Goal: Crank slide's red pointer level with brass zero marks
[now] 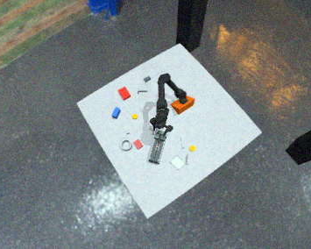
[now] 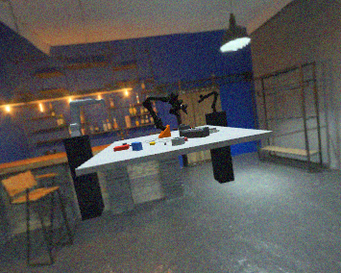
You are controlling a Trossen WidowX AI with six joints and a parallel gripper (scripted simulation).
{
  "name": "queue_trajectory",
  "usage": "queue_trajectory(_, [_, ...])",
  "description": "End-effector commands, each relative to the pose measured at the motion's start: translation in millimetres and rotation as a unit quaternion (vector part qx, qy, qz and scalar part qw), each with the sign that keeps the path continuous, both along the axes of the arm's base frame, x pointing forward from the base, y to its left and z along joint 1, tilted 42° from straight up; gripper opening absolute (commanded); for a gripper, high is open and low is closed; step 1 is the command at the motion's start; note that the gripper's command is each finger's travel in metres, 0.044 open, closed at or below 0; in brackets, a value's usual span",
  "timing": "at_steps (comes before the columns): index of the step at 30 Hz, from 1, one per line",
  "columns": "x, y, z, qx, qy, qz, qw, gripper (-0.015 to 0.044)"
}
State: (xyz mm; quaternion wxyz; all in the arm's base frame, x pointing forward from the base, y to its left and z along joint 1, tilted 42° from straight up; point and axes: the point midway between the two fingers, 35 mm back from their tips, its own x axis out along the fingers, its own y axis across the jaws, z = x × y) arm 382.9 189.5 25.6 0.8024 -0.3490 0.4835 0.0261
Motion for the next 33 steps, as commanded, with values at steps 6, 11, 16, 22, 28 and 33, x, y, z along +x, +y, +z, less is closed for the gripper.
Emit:
queue_trajectory(6, [13.5, 24.2, -30.2, -0.002, -0.025, -0.060, 0.998, 0.0440])
queue_trajectory(11, [14.2, 13.8, -43.5, -0.002, -0.026, -0.060, 0.998, 0.0440])
queue_trajectory(16, [13.2, -7.7, -67.8, -0.003, -0.026, -0.061, 0.998, 0.0440])
queue_trajectory(22, [12.9, -10.0, -70.1, -0.003, -0.026, -0.061, 0.998, 0.0440])
queue_trajectory(28, [12.9, -10.0, -70.1, -0.003, -0.026, -0.061, 0.998, 0.0440])
queue_trajectory(33, [12.9, -10.0, -70.1, -0.003, -0.026, -0.061, 0.998, 0.0440])
